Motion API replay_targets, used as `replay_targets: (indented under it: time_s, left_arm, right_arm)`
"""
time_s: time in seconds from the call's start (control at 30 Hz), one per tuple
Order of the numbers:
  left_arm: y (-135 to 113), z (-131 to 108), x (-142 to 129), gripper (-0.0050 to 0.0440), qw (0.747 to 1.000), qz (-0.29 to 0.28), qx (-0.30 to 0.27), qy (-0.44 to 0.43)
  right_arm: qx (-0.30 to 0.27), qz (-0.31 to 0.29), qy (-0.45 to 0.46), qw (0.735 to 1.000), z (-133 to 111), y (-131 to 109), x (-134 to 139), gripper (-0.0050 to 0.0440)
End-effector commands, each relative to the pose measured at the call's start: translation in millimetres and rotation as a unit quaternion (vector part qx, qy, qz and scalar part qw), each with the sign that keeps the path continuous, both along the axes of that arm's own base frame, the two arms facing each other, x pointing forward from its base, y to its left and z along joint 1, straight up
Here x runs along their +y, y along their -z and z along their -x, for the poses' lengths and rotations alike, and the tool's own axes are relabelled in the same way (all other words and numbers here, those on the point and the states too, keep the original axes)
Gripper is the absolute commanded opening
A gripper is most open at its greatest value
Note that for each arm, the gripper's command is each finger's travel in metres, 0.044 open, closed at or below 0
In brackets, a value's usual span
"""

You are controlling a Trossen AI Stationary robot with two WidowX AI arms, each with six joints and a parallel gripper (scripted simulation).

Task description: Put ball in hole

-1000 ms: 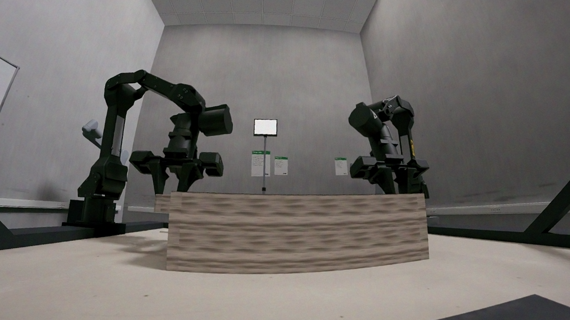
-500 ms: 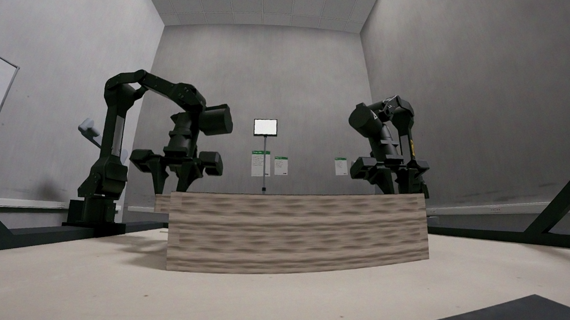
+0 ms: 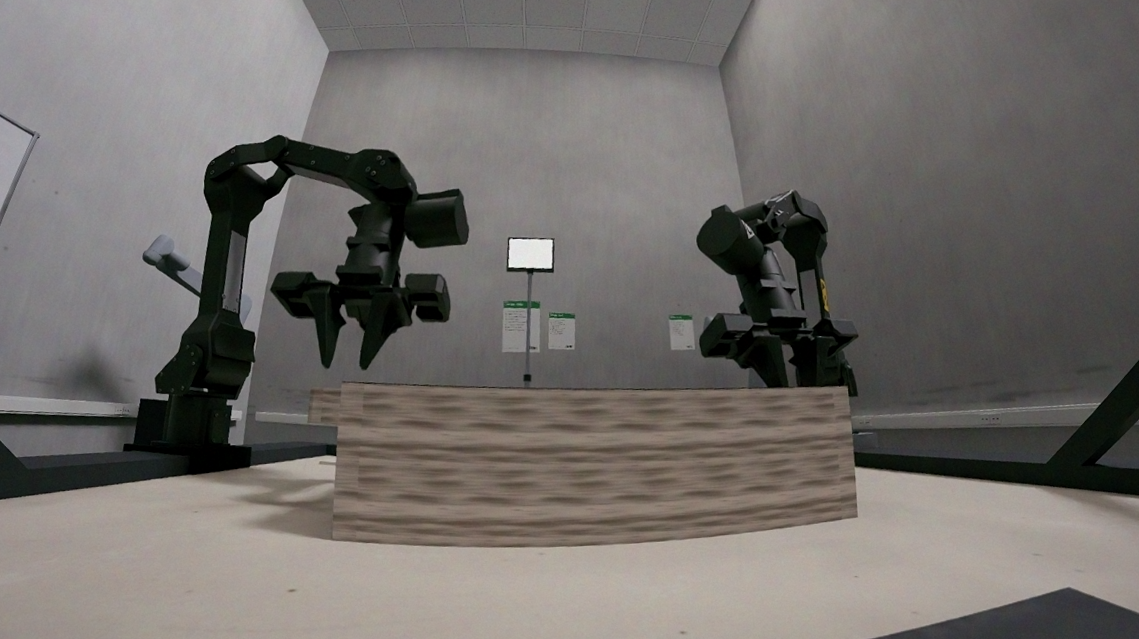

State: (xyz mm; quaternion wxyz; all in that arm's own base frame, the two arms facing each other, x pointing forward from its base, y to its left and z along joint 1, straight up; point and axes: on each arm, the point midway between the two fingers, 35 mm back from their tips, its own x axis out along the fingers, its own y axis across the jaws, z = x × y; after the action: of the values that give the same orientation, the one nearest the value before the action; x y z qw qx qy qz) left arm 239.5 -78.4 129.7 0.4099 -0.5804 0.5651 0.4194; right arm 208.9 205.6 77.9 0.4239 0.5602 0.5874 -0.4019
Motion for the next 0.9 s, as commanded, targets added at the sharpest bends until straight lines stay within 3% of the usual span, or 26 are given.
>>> replay_targets:
  time_s: [0.0,0.37,0.4,0.57,0.87]
  left_arm:
    - [-19.6,-3.8,3.0,0.0175,1.000,0.004,-0.019,0.000]
    - [-25.7,-4.0,6.1,0.0175,1.000,0.003,-0.012,0.000]
    - [-25.8,-4.1,5.6,0.0175,1.000,0.003,-0.013,0.001]
    - [-25.8,-3.9,5.6,0.0175,1.000,0.003,-0.012,0.001]
    - [-25.4,-3.8,5.6,0.0175,1.000,0.003,-0.012,0.001]
  right_arm:
    - [0.001,0.000,0.000,1.000,0.8,0.1,-0.9,0.0175]
    - [0.001,0.000,0.000,1.000,0.8,0.1,-0.9,0.0175]
    - [-0.014,-0.012,0.000,1.000,-4.8,-14.2,1.5,0.0175]
    - [-0.015,-0.012,0.000,1.000,-4.7,-30.5,-4.1,0.0175]
    - [-0.016,-0.012,0.000,1.000,-4.6,-46.2,-9.7,0.0175]
